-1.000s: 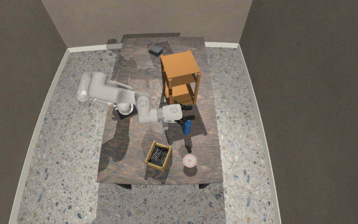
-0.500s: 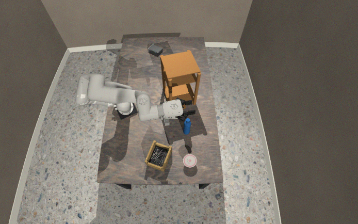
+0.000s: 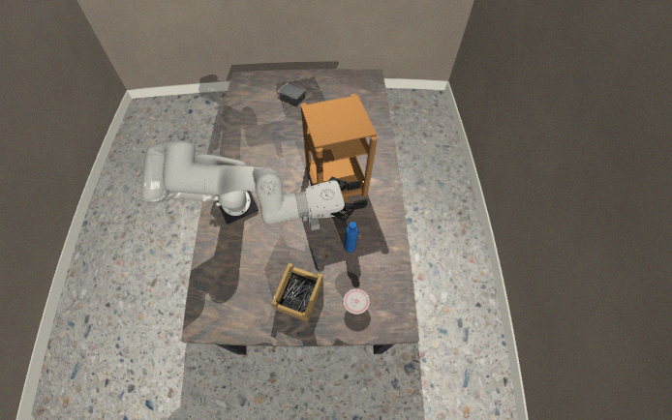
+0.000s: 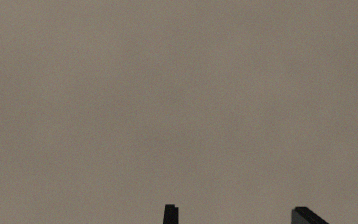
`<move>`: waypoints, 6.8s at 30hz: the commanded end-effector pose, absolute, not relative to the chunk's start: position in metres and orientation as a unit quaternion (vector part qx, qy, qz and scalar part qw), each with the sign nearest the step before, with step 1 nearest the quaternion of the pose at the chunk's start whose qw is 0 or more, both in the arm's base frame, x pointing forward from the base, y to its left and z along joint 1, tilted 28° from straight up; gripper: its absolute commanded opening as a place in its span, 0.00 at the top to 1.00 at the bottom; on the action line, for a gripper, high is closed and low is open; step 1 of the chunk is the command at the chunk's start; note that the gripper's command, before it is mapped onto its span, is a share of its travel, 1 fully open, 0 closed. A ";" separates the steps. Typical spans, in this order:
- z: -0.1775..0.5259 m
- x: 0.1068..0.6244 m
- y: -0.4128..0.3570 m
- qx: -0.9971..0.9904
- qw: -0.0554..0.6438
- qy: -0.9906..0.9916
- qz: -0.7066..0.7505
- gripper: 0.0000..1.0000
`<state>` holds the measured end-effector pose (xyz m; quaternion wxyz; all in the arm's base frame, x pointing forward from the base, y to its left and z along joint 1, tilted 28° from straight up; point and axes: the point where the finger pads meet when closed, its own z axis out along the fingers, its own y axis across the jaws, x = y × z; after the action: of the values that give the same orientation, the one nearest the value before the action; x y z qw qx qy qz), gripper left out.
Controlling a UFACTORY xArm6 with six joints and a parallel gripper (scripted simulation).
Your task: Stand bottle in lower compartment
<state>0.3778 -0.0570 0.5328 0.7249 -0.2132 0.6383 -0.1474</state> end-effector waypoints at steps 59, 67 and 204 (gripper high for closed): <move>0.531 0.379 -0.034 -0.213 0.733 0.637 -0.109 0.29; 0.531 0.379 -0.034 -0.213 0.733 0.637 -0.109 0.29; 0.294 0.424 -0.148 -0.213 0.734 0.636 -0.109 0.29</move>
<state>0.4222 -0.1444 0.3000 0.7325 -0.2113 0.6379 -0.1091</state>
